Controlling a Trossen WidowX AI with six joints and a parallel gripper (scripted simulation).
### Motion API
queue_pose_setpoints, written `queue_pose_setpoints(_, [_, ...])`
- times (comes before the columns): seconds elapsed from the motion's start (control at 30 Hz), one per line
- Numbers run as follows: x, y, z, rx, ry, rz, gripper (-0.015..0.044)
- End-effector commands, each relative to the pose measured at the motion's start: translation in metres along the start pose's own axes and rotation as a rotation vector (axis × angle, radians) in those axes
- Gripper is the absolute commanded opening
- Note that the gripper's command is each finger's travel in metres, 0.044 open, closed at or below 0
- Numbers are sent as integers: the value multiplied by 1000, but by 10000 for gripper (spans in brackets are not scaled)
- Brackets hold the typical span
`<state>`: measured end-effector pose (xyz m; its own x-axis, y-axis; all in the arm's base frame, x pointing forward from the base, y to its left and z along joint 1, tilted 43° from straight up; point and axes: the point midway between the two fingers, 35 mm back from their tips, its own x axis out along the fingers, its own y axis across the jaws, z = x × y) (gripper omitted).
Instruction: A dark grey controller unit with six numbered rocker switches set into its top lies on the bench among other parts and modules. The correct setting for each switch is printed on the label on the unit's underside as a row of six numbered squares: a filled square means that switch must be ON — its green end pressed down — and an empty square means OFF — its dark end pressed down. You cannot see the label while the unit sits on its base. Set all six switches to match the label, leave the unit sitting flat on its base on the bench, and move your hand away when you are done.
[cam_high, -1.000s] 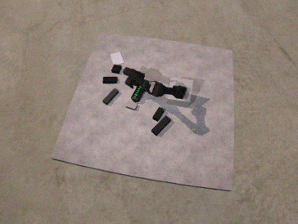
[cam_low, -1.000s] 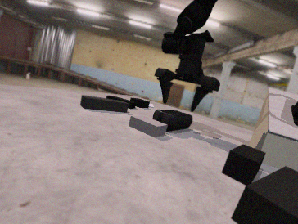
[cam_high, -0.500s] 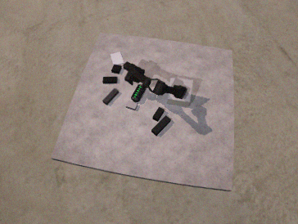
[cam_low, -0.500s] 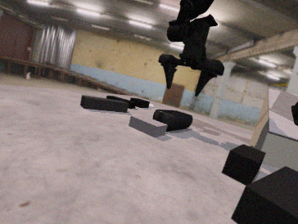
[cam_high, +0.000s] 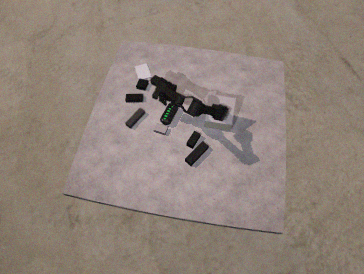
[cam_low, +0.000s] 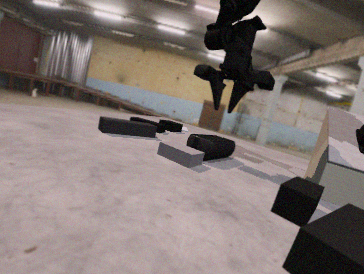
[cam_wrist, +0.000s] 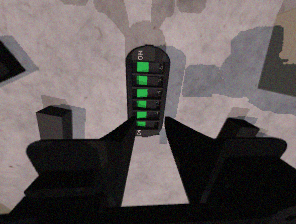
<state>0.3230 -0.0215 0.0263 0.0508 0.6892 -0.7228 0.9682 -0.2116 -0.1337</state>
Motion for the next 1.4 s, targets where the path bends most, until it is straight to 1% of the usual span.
queue_pose_setpoints(0.0, [-2,0,0,-5,-5,2,46])
queue_pose_setpoints(0.07, [-2,0,0,-5,-5,2,0])
queue_pose_setpoints(0.5, [-2,0,0,-5,-5,2,0])
queue_pose_setpoints(1.07, [0,0,0,0,0,1,440])
queue_pose_setpoints(1.13, [0,0,0,0,0,1,440])
queue_pose_setpoints(1.2, [4,-3,0,0,-1,1,387])
queue_pose_setpoints(1.37, [34,-26,-1,4,-8,0,256])
